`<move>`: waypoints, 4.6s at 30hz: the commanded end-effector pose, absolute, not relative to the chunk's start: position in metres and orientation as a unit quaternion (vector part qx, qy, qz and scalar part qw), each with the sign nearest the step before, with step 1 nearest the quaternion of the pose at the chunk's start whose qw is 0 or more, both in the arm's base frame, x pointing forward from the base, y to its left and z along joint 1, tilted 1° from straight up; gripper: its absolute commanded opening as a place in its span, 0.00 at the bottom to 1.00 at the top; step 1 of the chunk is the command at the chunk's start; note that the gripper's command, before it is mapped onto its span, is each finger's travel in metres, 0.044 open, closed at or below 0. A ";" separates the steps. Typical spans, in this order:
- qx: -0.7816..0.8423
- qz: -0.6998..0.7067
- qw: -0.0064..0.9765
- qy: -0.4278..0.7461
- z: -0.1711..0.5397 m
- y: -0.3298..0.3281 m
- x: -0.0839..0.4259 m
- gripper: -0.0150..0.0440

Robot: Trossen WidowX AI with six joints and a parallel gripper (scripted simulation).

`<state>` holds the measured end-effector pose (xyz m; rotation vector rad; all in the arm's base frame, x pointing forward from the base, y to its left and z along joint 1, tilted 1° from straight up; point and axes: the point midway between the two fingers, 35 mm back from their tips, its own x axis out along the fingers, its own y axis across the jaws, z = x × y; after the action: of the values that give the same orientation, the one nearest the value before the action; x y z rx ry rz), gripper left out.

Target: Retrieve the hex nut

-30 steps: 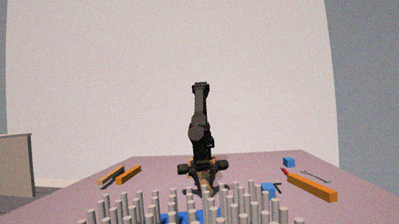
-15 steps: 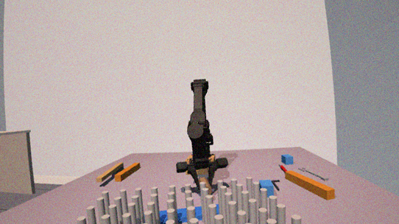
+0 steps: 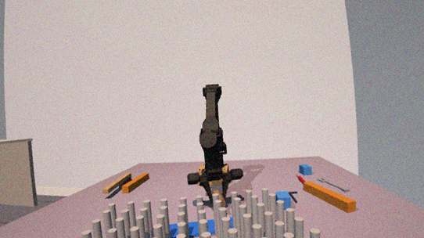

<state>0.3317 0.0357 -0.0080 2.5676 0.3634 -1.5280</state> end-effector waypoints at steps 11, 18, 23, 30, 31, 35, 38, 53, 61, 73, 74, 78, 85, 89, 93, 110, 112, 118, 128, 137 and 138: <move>0.855 -0.501 0.065 0.118 -0.005 0.038 0.344 0.25; 0.855 -0.501 0.065 0.118 -0.005 0.039 0.348 0.25; 0.855 -0.501 0.065 0.118 -0.004 0.040 0.351 0.25; 0.855 -0.501 0.065 0.118 -0.004 0.041 0.355 0.25; 0.855 -0.501 0.065 0.118 -0.004 0.041 0.356 0.25; 0.855 -0.501 0.065 0.118 -0.004 0.042 0.358 0.25; 0.855 -0.500 0.065 0.118 -0.004 0.043 0.360 0.25; 0.856 -0.500 0.065 0.118 -0.004 0.045 0.369 0.25; 0.856 -0.500 0.065 0.118 -0.004 0.047 0.374 0.25; 0.856 -0.499 0.065 0.118 -0.008 0.047 0.375 0.25; 0.856 -0.500 0.065 0.118 -0.009 0.047 0.375 0.25; 0.856 -0.500 0.065 0.118 -0.012 0.047 0.375 0.25; 0.856 -0.500 0.065 0.118 -0.017 0.047 0.375 0.25; 0.856 -0.500 0.065 0.118 -0.020 0.047 0.374 0.25; 0.856 -0.500 0.065 0.118 -0.023 0.047 0.374 0.25; 0.855 -0.500 0.065 0.118 -0.024 0.045 0.366 0.25; 0.855 -0.500 0.065 0.118 -0.024 0.045 0.365 0.25; 0.855 -0.500 0.065 0.118 -0.025 0.044 0.362 0.25; 0.855 -0.501 0.066 0.119 -0.025 0.043 0.356 0.25; 0.855 -0.501 0.066 0.119 -0.026 0.042 0.351 0.25; 0.855 -0.501 0.066 0.119 -0.026 0.042 0.350 0.25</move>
<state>0.3519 0.0418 -0.0267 2.5772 0.3534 -1.5182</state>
